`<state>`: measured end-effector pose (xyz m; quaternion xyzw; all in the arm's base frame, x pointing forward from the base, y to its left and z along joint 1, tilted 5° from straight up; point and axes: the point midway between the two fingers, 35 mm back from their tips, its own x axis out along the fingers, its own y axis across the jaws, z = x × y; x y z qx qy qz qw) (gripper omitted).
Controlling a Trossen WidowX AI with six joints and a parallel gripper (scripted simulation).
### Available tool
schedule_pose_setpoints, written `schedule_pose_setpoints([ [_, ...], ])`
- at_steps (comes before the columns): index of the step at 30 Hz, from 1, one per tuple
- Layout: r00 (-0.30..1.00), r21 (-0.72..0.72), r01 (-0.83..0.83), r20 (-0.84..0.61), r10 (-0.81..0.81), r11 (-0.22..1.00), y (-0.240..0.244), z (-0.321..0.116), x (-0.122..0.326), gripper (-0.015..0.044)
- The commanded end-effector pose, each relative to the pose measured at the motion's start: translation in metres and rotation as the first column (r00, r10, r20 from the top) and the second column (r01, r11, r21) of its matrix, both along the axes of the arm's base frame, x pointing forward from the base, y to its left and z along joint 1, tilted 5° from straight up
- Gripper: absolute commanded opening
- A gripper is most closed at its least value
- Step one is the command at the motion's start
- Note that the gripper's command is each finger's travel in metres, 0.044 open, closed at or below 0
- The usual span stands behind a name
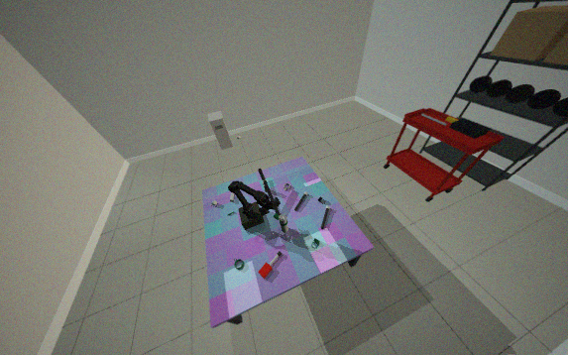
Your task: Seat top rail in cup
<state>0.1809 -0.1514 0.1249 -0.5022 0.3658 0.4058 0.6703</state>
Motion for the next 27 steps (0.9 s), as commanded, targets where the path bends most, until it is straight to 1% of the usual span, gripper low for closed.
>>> schedule_pose_setpoints([
  [1, 0.922, -0.173, -0.339, 0.133, 0.363, 0.925, -0.030, 0.000, -0.022, 0.0440],
  [13, 0.922, -0.173, -0.339, 0.133, 0.363, 0.925, -0.030, 0.000, -0.022, 0.0440],
  [16, 0.922, -0.173, -0.339, 0.133, 0.363, 0.925, -0.030, -0.011, -0.022, 0.0440],
  [20, 0.922, -0.173, -0.339, 0.133, 0.363, 0.925, -0.027, -0.043, -0.022, 0.0440],
  [27, 0.922, -0.173, -0.339, 0.133, 0.363, 0.925, -0.027, -0.048, -0.021, 0.0440],
])
